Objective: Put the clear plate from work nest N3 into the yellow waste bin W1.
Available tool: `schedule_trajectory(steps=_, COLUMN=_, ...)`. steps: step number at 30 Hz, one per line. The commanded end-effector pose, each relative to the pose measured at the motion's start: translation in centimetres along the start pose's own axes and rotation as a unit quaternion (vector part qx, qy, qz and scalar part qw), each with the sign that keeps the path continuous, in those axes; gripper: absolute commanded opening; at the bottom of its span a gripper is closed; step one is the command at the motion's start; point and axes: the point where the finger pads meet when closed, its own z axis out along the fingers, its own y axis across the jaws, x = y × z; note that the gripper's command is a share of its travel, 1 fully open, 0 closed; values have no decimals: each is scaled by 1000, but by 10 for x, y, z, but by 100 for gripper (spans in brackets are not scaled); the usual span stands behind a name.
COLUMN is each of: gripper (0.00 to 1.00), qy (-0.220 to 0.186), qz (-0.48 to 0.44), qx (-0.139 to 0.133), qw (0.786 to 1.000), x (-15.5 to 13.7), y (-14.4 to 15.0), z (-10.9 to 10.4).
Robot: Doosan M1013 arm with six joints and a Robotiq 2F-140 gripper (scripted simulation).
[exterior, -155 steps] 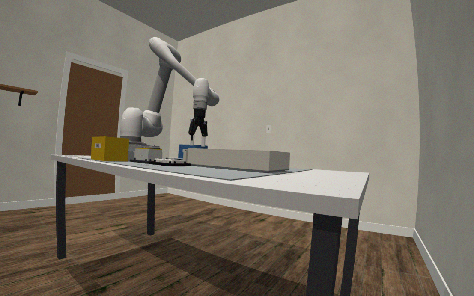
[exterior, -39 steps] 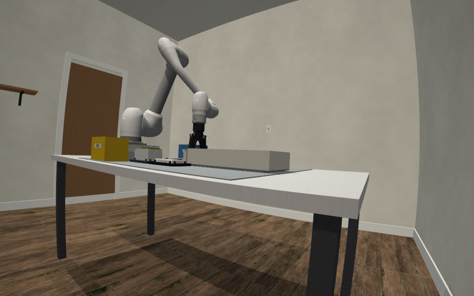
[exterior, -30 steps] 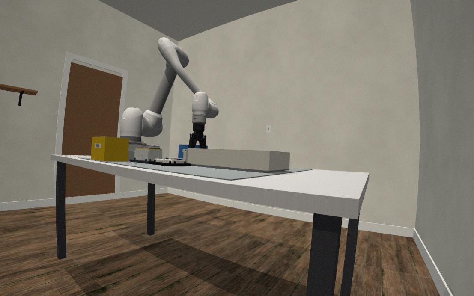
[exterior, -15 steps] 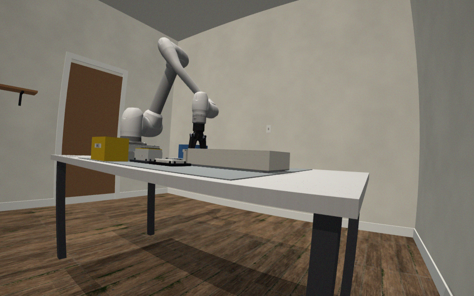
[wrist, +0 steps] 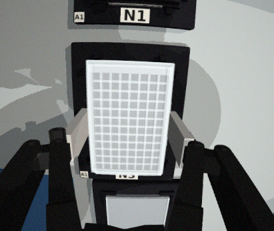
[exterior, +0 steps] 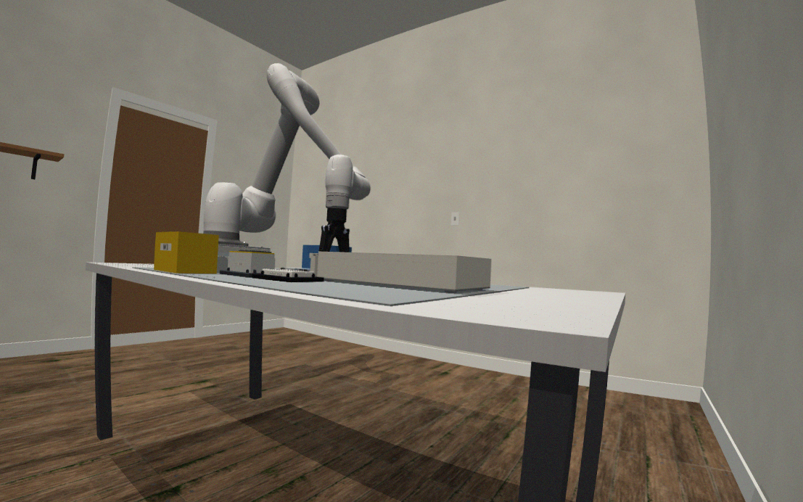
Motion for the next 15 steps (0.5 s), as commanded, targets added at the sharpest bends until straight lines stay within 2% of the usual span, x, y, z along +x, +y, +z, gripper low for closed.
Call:
schedule_trajectory(steps=1, gripper=10, qy=0, qz=0, qx=0, qw=1000, x=0, y=0, z=-1)
schedule_trajectory(steps=15, gripper=10, qy=0, qz=0, qx=0, qw=1000, x=0, y=0, z=-5)
